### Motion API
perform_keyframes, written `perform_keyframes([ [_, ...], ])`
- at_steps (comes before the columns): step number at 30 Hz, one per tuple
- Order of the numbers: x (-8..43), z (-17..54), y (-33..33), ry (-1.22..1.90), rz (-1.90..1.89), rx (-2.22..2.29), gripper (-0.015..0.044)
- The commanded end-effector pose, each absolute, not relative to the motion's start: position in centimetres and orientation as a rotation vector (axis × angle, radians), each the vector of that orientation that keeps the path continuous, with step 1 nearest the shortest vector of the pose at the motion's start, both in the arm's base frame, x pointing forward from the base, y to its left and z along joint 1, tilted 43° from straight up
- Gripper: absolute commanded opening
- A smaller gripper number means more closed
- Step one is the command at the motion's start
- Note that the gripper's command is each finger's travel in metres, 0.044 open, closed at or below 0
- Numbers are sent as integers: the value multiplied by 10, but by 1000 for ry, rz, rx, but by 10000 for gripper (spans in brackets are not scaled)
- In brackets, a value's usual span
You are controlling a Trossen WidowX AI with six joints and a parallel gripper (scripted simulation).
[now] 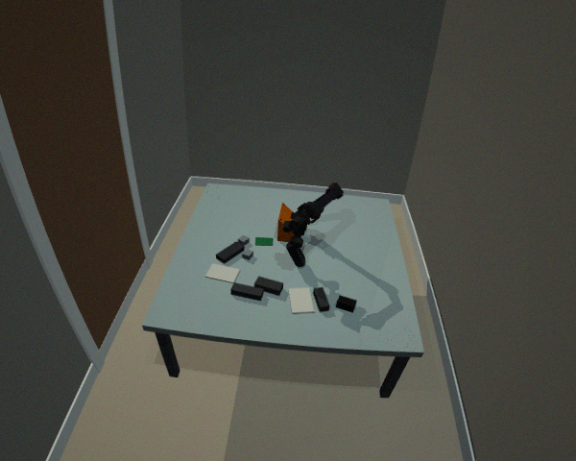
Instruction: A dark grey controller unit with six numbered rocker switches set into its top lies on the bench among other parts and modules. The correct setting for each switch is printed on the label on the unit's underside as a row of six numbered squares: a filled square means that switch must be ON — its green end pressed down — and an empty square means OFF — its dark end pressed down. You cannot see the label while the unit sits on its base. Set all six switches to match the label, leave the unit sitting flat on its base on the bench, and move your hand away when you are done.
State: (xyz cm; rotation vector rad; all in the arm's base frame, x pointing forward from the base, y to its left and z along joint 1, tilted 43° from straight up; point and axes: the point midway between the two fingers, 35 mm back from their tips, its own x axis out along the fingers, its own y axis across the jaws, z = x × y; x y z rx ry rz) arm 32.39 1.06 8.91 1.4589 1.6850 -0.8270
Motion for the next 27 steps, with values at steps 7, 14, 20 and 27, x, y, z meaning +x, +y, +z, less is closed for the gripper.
perform_keyframes([
  [7, 323, 98, 18, 1670, -839, 1446, 336],
  [14, 323, 103, 22, 1659, -847, 1437, 336],
  [20, 322, 107, 25, 1650, -855, 1429, 336],
  [27, 322, 112, 29, 1648, -856, 1427, 336],
])
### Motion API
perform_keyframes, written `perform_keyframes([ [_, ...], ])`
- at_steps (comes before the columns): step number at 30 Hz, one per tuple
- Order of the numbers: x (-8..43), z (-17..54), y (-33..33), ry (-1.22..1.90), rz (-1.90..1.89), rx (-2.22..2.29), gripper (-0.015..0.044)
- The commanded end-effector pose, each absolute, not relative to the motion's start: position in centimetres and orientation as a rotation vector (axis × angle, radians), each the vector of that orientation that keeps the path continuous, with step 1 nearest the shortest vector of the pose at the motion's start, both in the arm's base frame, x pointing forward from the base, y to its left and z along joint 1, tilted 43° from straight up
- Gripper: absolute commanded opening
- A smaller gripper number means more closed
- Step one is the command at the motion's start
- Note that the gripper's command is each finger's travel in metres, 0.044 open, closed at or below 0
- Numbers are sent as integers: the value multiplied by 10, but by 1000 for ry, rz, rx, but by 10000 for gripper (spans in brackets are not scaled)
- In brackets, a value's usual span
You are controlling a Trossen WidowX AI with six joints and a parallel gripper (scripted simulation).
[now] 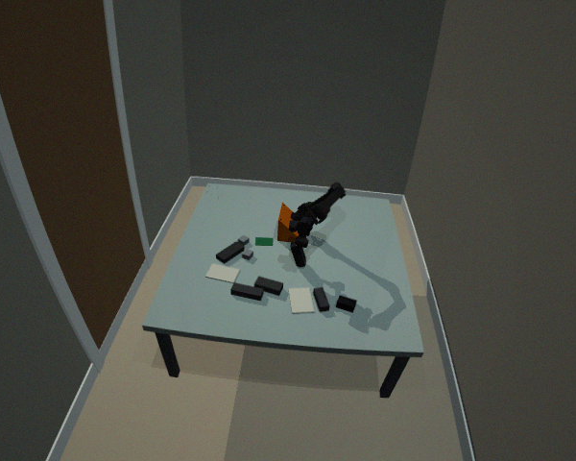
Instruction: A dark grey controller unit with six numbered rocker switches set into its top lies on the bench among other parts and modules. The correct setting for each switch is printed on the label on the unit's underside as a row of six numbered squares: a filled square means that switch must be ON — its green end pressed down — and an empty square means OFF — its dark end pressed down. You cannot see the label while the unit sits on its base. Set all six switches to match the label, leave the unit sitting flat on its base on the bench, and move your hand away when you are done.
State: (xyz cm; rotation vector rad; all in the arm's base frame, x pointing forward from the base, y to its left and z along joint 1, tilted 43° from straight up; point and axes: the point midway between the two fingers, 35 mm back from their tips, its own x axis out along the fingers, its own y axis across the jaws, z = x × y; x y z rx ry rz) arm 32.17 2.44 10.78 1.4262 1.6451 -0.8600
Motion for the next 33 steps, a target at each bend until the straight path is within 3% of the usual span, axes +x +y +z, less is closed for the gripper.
perform_keyframes([
  [1, 322, 113, 30, 1650, -855, 1429, 336],
  [33, 319, 130, 47, 1701, -814, 1473, 336],
])
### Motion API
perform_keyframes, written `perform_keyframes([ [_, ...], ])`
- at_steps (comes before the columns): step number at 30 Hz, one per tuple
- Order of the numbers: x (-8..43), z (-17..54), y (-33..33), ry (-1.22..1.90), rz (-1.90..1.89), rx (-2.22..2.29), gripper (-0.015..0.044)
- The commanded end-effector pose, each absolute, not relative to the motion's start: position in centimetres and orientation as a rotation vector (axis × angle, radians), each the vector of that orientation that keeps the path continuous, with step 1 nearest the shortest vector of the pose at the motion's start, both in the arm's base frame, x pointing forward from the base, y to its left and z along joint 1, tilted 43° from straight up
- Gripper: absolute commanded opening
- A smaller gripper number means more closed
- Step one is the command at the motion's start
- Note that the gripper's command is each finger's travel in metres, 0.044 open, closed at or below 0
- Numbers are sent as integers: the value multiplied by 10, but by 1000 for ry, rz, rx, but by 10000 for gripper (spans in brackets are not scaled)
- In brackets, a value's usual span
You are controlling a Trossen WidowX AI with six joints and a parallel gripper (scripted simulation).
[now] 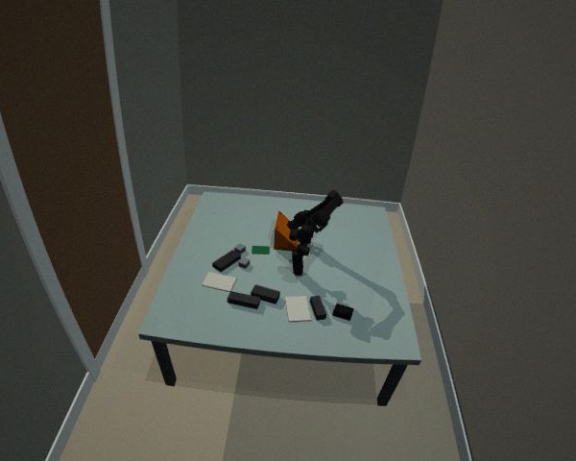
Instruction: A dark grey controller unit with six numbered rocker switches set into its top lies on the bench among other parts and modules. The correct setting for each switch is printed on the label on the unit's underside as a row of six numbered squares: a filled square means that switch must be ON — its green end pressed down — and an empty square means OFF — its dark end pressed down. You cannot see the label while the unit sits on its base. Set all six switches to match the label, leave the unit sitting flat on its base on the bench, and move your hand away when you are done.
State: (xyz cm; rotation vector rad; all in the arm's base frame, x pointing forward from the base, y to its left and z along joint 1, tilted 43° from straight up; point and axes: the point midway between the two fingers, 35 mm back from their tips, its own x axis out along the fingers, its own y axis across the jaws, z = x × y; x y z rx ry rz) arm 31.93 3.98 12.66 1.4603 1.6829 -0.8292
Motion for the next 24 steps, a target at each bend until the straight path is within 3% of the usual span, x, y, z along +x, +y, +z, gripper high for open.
perform_keyframes([
  [1, 319, 131, 47, 1702, -813, 1474, 336],
  [24, 317, 141, 61, 1739, -782, 1506, 336],
])
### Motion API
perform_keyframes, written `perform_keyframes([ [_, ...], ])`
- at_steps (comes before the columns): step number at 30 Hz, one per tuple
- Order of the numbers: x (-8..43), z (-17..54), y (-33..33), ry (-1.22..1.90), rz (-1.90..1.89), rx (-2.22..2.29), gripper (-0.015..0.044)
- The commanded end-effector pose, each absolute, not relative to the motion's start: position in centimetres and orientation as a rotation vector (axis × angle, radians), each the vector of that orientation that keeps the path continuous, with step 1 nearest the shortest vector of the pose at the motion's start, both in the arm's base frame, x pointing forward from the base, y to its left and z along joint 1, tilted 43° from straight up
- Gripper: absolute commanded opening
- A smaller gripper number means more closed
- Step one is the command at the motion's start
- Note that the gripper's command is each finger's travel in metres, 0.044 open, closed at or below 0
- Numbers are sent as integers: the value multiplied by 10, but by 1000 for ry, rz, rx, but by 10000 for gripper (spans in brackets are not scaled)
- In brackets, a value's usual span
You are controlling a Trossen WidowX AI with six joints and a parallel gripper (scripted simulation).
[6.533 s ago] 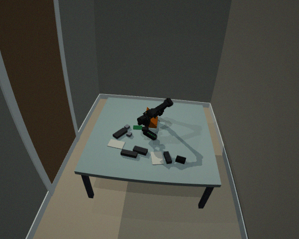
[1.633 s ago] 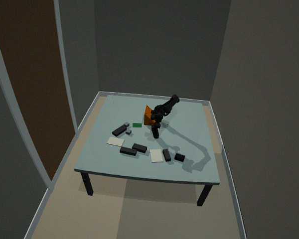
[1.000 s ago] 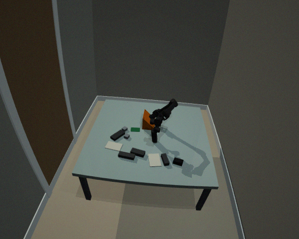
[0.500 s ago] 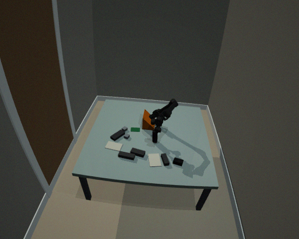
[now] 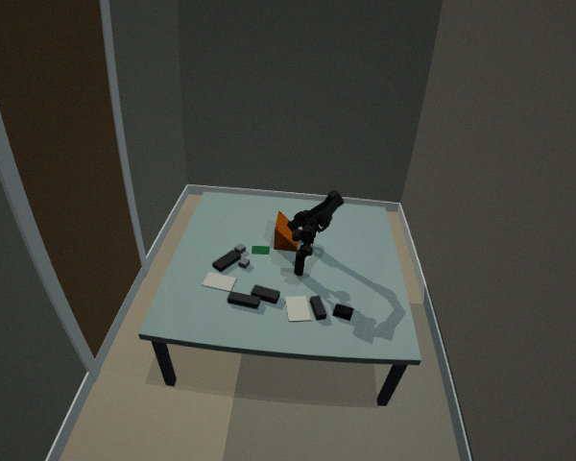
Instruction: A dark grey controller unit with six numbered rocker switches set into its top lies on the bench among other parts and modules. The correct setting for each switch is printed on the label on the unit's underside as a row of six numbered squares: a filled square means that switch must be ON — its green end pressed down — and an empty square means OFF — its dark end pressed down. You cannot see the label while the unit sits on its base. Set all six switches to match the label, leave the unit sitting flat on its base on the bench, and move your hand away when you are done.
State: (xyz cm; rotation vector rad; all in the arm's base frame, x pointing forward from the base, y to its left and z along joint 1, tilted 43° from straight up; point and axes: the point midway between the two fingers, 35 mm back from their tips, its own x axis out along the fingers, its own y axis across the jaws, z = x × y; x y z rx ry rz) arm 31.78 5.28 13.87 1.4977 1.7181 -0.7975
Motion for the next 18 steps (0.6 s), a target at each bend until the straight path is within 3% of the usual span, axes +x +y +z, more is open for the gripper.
perform_keyframes([
  [1, 317, 142, 62, 1741, -780, 1508, 336],
  [18, 315, 149, 72, 1769, -756, 1532, 337],
])
